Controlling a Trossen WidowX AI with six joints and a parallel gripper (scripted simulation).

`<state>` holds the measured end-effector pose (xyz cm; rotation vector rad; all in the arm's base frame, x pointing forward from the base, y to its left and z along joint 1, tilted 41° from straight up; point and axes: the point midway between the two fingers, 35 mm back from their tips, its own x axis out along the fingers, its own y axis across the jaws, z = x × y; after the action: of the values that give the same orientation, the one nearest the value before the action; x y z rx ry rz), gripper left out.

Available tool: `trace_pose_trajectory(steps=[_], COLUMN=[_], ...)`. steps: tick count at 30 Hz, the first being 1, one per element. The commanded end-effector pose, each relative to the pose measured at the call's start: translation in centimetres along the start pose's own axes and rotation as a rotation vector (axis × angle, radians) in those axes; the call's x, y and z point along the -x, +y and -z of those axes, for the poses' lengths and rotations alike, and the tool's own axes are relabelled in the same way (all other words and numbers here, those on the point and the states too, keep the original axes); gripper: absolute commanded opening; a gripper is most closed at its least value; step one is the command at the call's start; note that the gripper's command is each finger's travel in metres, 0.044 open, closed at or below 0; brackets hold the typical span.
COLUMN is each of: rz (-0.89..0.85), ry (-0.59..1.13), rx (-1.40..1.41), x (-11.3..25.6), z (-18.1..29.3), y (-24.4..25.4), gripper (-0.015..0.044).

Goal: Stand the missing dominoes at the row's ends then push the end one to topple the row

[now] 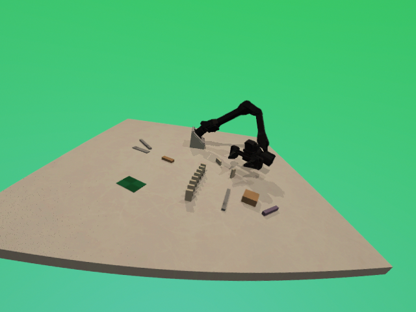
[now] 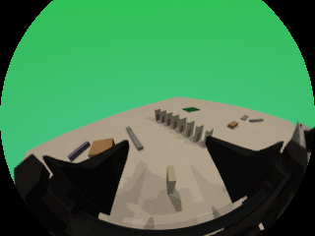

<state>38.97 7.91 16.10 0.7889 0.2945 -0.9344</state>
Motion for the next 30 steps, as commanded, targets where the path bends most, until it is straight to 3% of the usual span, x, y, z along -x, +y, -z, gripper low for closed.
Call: trace_pose_trajectory(steps=[1, 8, 15, 22, 26, 30], rz=[0.004, 0.035, 0.063, -0.25, -0.405, -0.708], ry=[0.008, 0.06, 0.433, 0.783, 0.895, 1.077], rx=[0.016, 0.103, 0.597, 1.008, 1.129, 1.256], x=[0.1, -0.7, -4.0, -5.2, -5.0, -3.8], z=[-0.4, -0.5, -1.9, -3.2, -3.3, -3.2], y=[-0.3, -0.3, -0.9, -0.3, -0.4, -0.8], gripper=[0.044, 0.044, 0.044, 0.044, 0.044, 0.044])
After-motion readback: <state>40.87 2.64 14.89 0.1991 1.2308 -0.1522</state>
